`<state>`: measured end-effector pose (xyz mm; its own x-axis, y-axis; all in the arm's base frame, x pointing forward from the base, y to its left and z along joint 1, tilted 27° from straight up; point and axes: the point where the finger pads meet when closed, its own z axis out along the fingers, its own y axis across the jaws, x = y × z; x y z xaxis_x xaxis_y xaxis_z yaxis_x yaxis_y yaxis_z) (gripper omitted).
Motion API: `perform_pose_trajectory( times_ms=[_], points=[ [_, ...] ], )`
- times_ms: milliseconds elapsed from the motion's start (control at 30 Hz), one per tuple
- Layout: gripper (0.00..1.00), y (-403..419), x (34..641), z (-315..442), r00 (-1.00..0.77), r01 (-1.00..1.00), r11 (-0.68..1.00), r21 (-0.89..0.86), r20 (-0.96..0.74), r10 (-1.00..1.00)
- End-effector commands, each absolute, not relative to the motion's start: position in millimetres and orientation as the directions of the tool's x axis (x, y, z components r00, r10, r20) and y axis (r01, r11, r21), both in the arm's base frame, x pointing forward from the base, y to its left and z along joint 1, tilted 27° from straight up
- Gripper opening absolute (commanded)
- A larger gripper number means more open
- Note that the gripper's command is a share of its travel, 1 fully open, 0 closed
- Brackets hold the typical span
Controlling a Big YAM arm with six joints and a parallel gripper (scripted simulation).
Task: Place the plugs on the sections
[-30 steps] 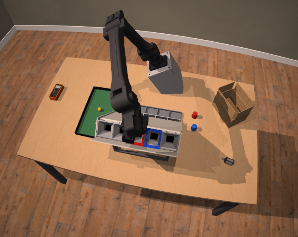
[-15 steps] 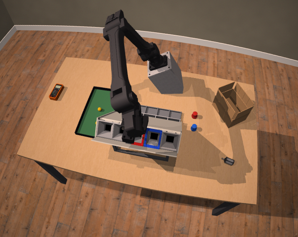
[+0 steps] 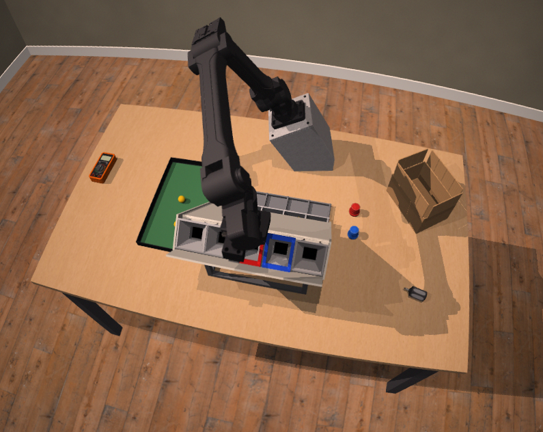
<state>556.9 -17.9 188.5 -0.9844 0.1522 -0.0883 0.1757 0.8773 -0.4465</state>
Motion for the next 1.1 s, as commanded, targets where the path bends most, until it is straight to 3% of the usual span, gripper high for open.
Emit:
perform_pose_trajectory(
  times_ms=[0,1067],
  points=[
    [0.56,-17.6,572.1,216.7,-0.977,0.198,0.882,-0.428,-0.158,0.143],
    [0.56,-14.6,571.7,221.1,-0.977,0.196,0.883,-0.428,-0.158,0.14]
  ],
)
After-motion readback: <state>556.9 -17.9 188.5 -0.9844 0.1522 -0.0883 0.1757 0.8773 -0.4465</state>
